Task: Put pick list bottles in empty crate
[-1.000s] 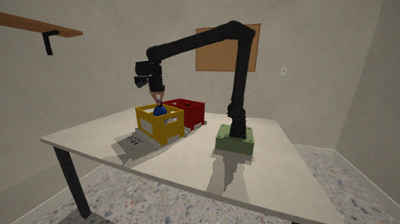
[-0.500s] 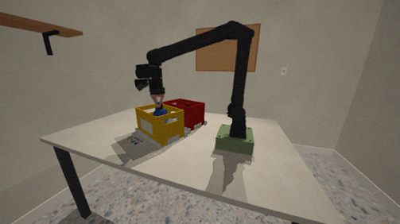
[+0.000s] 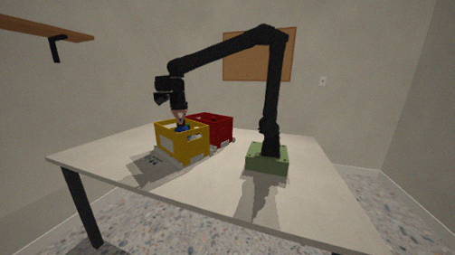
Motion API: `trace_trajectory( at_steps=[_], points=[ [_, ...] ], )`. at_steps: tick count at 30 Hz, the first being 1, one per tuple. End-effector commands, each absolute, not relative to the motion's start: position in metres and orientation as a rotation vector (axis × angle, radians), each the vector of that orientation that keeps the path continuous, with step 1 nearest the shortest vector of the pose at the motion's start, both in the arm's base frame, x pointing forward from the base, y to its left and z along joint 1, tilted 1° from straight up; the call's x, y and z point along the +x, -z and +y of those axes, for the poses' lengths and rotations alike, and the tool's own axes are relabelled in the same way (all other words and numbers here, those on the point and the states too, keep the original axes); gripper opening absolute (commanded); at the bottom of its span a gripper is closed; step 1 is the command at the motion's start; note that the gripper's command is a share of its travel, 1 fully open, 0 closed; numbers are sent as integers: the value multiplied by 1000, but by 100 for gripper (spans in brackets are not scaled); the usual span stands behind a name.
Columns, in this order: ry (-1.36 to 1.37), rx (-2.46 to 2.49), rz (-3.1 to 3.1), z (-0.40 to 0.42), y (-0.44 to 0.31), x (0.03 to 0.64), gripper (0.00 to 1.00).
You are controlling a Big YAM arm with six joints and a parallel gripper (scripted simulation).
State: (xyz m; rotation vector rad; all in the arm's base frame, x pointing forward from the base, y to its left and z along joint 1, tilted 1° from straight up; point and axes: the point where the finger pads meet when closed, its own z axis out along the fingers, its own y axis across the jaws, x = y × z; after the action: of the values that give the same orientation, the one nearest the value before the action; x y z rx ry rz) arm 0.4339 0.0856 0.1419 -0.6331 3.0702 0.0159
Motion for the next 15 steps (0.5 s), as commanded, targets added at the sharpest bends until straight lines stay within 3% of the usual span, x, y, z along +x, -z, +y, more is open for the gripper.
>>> trace_trajectory(
  at_steps=[1,15],
  points=[
    [-15,-635,3040,88,-146,437,0],
    [-14,-632,3024,90,-142,437,0]
  ],
)
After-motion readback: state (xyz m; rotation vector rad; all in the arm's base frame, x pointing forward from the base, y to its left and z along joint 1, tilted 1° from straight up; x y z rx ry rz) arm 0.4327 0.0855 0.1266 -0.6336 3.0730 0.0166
